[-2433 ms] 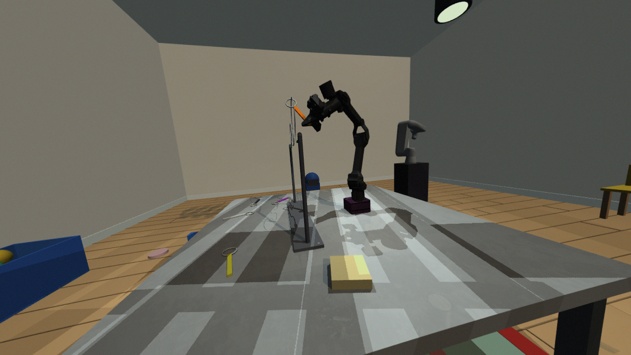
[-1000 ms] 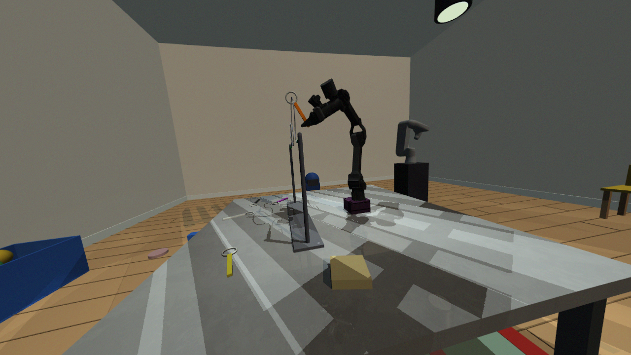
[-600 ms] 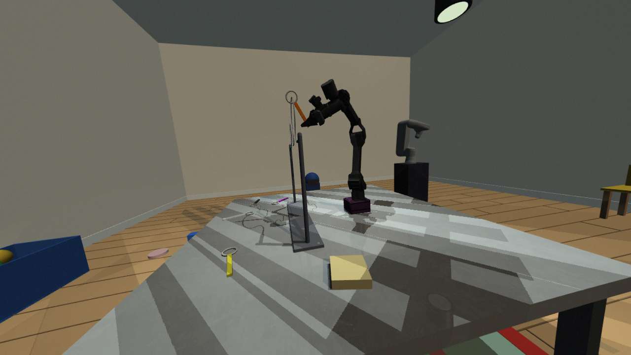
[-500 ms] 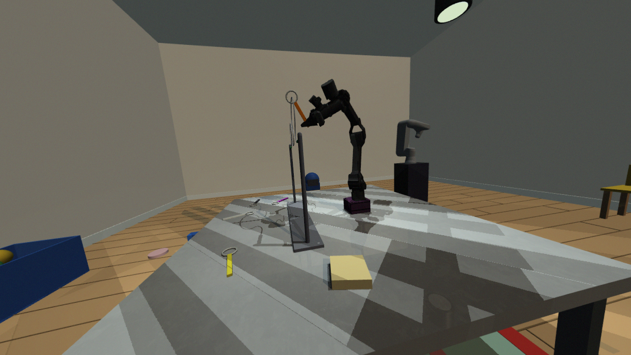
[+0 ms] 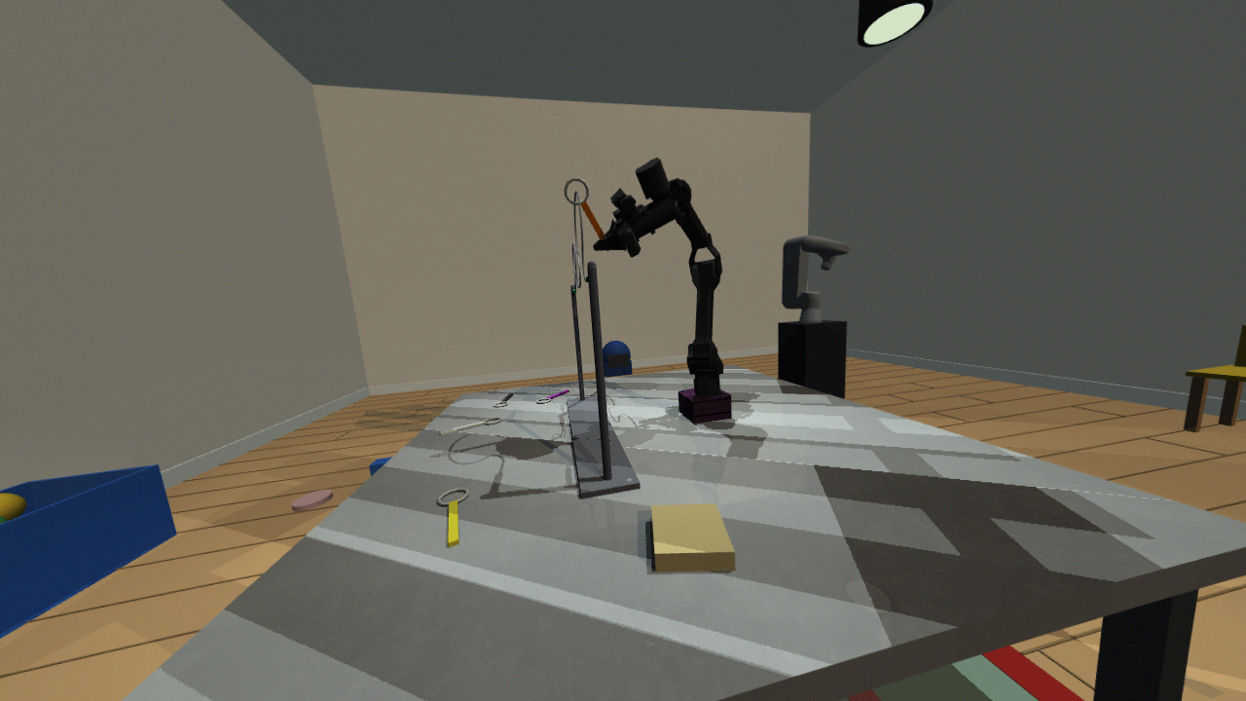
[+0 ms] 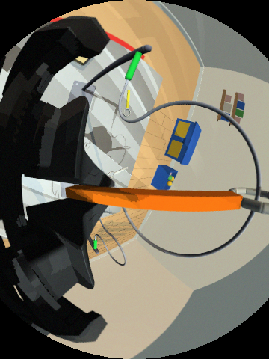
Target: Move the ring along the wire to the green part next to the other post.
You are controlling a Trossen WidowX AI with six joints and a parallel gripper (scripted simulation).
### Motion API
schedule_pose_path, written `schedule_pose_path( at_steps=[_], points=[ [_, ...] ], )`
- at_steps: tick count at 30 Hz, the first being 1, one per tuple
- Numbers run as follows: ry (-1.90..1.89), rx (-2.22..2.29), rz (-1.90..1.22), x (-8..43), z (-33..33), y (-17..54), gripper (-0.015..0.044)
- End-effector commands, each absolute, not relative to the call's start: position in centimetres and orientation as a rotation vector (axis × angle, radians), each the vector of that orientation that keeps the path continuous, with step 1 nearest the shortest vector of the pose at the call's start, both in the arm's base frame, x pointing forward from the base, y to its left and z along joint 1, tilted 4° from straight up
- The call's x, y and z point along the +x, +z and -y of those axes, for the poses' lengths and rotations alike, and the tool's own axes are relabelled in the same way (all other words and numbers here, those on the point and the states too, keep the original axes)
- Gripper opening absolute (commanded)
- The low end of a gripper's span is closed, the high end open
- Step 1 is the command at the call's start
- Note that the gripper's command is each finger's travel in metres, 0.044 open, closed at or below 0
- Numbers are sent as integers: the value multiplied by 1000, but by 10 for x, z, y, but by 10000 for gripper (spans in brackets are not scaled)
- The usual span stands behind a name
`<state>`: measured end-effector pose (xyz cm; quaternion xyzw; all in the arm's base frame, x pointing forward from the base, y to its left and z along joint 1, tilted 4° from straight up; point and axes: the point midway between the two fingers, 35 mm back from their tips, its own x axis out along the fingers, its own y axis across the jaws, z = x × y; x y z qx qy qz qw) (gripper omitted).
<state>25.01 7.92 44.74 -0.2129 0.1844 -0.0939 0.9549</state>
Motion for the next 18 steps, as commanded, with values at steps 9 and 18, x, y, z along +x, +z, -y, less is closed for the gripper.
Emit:
schedule_pose_path(
  at_steps=[9,18],
  points=[
    [-233,-583,-357,250,-76,448,-150],
    [-264,-691,-342,250,-74,450,-150]
  ],
)
